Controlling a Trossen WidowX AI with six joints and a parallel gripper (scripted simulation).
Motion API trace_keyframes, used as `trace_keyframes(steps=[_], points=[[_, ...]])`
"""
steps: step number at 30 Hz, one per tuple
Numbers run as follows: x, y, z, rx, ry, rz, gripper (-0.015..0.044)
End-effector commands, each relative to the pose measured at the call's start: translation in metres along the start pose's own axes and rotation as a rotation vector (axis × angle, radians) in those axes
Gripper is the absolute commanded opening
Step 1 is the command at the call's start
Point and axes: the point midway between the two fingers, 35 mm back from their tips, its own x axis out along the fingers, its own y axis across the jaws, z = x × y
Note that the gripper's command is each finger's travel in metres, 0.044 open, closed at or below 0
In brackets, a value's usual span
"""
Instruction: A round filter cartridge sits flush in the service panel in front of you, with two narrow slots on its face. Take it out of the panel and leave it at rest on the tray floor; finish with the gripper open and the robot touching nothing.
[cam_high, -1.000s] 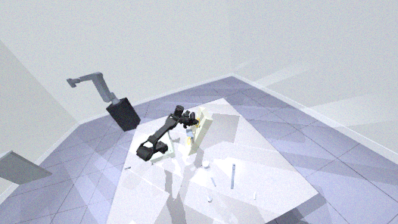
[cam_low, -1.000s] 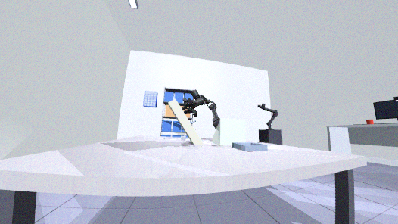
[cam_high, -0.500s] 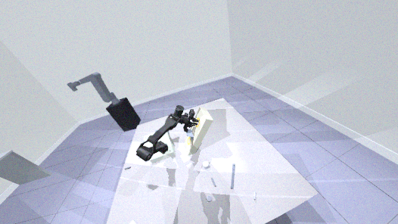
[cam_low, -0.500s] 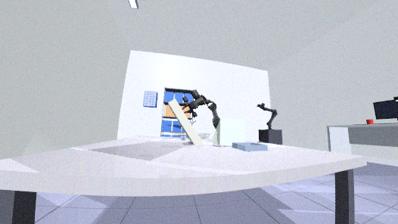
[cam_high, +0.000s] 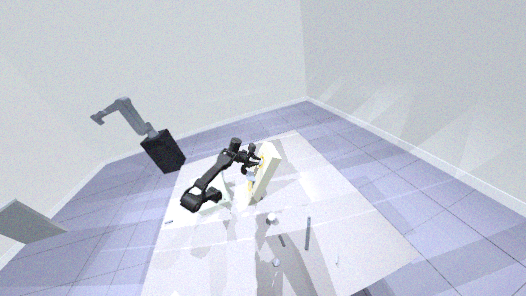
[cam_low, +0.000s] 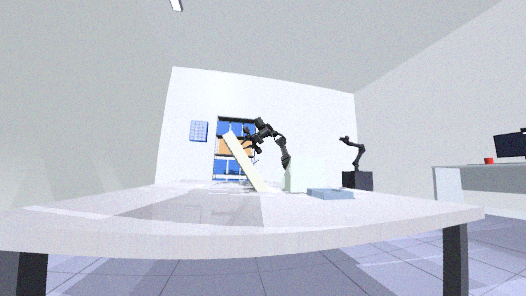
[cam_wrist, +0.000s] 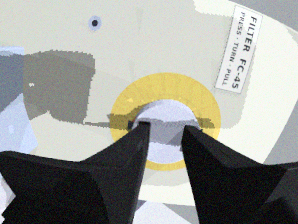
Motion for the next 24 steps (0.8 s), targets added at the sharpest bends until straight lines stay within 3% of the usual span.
trace_keyframes(steps=[1, 11, 24], points=[[-0.019, 0.0, 0.004, 0.012, -0.019, -0.003, 0.0], [-0.06, 0.001, 0.0, 0.045, -0.009, -0.014, 0.0], [-0.059, 0.015, 0.002, 0.045, -0.009, -0.015, 0.0]])
